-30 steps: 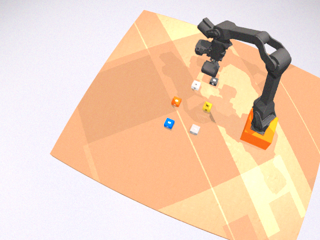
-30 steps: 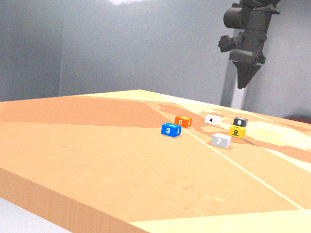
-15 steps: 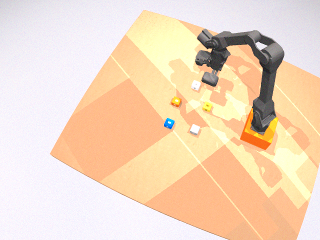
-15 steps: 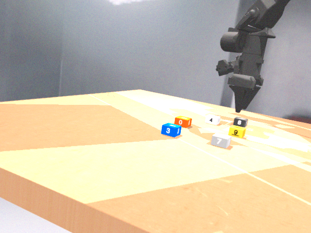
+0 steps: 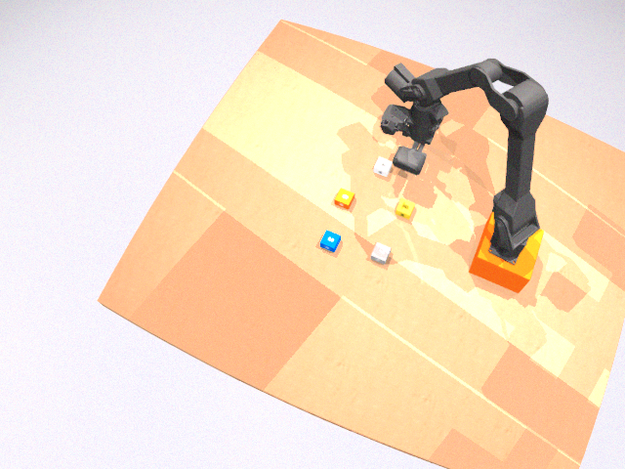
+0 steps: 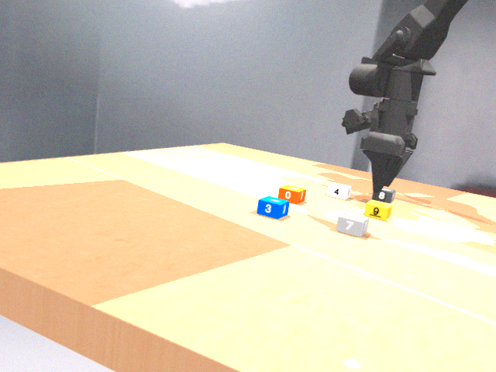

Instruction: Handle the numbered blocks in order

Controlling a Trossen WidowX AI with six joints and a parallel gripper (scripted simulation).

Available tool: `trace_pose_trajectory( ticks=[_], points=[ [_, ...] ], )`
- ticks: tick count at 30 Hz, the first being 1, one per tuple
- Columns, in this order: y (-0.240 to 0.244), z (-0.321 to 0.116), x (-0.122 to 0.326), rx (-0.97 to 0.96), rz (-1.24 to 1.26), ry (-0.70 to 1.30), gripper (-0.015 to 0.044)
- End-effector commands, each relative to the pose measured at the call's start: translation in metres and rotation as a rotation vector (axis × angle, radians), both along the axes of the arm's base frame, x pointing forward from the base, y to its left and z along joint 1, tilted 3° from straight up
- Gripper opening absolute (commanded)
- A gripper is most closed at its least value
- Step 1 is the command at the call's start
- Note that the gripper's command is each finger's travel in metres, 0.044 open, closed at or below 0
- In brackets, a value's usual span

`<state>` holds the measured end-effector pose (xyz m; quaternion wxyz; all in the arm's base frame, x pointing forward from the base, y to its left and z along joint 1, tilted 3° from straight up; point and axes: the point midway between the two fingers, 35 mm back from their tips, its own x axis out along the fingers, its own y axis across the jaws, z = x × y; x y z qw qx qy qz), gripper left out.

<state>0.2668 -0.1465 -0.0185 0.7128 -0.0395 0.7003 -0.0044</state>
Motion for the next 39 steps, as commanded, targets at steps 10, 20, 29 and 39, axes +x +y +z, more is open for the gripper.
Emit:
trace_pose_trajectory(
  ticks=[10,20,29,39],
  points=[
    [0.0,-0.009,-0.002,0.002,0.004,0.008,0.0242],
    [0.0,-0.009,-0.002,0.002,0.004,0.008,0.012],
    [0.0,-0.009,-0.002,0.002,0.004,0.008,0.012],
    [0.001,0.001,-0.002,0.002,0.004,0.008,0.012]
  ],
)
